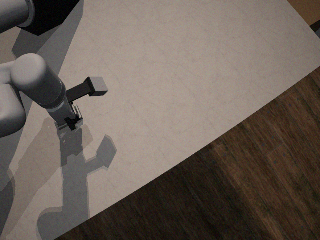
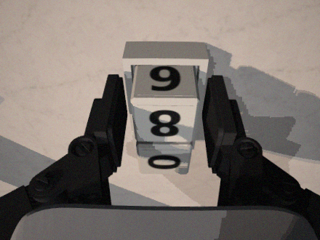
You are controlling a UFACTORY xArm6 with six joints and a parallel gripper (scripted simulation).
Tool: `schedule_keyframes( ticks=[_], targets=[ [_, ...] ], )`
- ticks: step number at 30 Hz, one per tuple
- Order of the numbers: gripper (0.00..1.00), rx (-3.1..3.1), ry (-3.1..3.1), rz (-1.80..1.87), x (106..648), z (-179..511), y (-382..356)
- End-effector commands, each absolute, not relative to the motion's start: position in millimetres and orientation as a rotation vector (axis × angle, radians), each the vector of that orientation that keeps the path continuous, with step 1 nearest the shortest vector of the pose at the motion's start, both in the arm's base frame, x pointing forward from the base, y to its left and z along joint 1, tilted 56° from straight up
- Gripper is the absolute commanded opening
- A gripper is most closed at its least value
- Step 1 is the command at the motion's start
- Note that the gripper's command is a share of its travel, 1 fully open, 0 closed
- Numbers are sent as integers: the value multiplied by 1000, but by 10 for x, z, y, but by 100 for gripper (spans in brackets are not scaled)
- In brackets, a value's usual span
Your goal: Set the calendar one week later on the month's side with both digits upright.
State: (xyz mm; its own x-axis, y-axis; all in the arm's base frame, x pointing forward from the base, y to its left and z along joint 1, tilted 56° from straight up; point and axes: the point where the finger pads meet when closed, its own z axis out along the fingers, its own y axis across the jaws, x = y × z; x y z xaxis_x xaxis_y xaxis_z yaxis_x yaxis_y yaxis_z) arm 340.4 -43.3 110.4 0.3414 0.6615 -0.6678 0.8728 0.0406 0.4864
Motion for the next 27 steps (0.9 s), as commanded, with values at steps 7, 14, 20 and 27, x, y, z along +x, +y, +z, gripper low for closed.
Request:
schedule_keyframes(
  ticks=[7, 14, 20, 27],
  targets=[
    [29, 1686, 1388, -286, 3409, 1108, -427],
    [29, 1686, 1388, -286, 3409, 1108, -427],
    [29, 1686, 1388, -286, 3409, 1108, -427],
    [29, 1686, 1388, -286, 3409, 1108, -427]
  ],
)
